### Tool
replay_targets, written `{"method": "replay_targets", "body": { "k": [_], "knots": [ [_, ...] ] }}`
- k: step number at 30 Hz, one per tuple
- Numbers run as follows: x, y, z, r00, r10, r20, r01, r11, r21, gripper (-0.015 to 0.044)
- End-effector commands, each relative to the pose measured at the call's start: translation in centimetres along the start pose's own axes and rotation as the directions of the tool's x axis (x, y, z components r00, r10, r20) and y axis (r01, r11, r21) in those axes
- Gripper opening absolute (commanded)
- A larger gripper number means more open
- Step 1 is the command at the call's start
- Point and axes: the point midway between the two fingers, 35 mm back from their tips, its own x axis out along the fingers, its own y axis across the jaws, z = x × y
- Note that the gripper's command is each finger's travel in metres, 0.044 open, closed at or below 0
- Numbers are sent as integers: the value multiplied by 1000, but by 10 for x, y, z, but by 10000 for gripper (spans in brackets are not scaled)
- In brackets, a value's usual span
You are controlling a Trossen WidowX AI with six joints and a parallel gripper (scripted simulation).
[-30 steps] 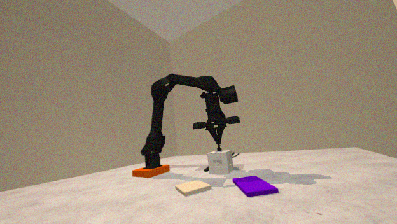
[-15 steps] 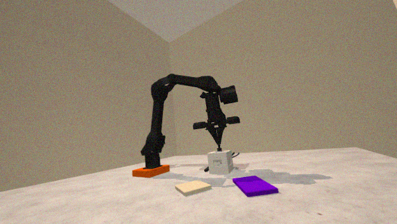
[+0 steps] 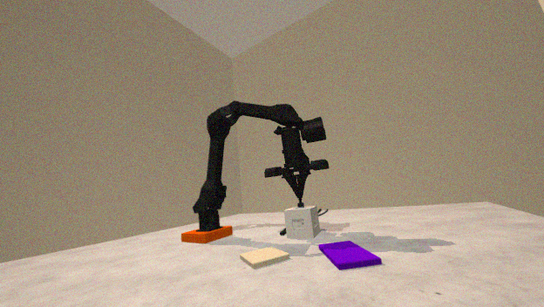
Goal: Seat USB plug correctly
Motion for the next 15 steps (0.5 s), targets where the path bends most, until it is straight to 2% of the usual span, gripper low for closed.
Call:
{"method": "replay_targets", "body": {
  "k": [1, 12, 15],
  "knots": [
    [2, 0, 0, 1000, 2, 2, -2, 1000, 3, 0],
    [2, 0, 0, 1000, 2, 2, -2, 1000, 3, 0],
    [0, 0, 0, 1000, 0, 0, 0, 1000, 0, 79]
  ]
}}
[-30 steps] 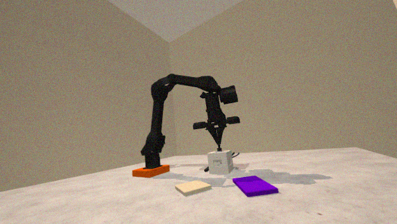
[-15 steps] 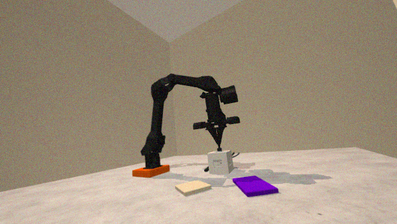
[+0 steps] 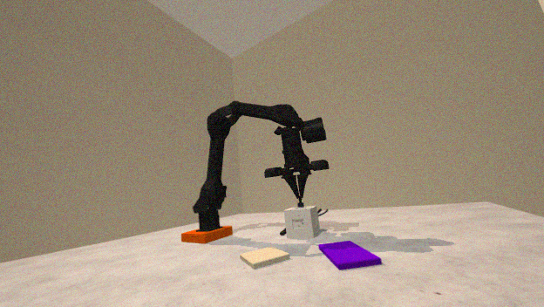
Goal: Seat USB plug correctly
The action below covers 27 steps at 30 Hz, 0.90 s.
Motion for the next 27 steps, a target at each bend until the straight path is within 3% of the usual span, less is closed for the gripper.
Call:
{"method": "replay_targets", "body": {
  "k": [1, 27],
  "knots": [
    [0, 0, 0, 1000, -1, 0, 1, 1000, 0, 95],
    [-8, 0, 1, 1000, -2, 0, 2, 1000, 0, 95]
  ]
}}
